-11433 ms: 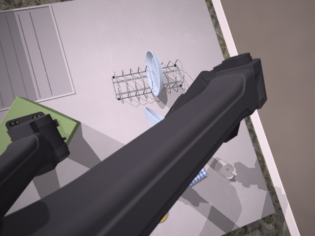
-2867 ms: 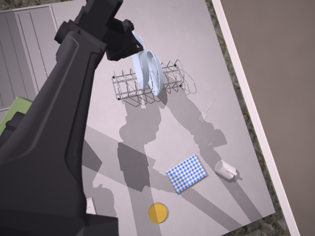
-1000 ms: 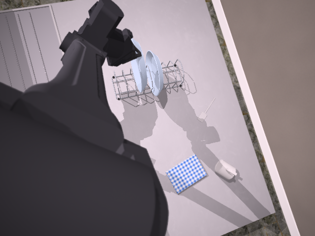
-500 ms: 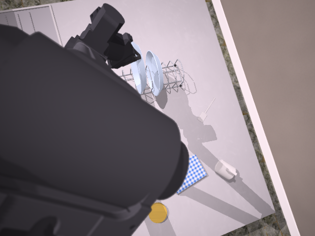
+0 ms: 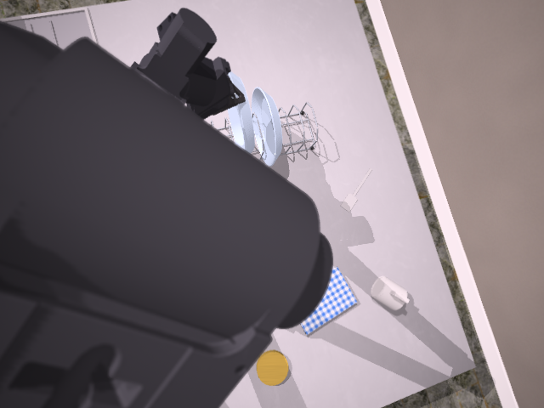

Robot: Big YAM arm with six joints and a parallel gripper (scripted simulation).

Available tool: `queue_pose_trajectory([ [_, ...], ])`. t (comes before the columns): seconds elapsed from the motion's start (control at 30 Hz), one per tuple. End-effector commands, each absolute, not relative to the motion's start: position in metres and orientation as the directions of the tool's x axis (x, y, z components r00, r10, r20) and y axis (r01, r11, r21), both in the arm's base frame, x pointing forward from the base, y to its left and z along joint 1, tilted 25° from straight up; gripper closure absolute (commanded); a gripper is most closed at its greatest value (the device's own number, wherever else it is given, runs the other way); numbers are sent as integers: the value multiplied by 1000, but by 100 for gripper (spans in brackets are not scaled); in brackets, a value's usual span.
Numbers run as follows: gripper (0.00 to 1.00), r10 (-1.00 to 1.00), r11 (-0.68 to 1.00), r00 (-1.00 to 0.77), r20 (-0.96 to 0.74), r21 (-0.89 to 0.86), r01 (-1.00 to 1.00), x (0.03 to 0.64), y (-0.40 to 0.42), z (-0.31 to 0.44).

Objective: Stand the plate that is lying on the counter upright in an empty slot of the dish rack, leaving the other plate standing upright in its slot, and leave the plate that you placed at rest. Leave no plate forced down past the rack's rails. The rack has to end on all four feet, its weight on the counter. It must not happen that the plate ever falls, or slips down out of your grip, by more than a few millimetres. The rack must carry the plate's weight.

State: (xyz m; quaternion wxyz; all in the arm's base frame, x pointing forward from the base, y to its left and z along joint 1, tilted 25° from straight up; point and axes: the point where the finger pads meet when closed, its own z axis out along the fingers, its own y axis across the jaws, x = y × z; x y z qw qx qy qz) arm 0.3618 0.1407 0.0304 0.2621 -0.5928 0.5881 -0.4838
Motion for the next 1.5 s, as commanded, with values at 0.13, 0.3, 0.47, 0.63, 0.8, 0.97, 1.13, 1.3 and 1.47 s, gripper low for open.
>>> queue_pose_trajectory([
  [0.13,100,-959,-136,-177,222,-906,-401,372,145,47],
  [0.3,100,-956,-146,-176,236,-899,-412,372,142,40],
  [0.47,100,-952,-158,-172,251,-891,-426,370,139,30],
  [0.63,100,-953,-158,-171,251,-890,-427,371,137,24],
  [0.8,100,-953,-159,-171,252,-890,-427,373,135,20],
  [0.97,100,-952,-161,-171,254,-889,-428,374,132,13],
  [1.13,100,-953,-157,-172,250,-892,-424,376,131,10],
  [1.3,100,-954,-155,-171,246,-895,-418,376,132,11],
  [1.47,100,-955,-148,-177,238,-900,-411,378,131,14],
])
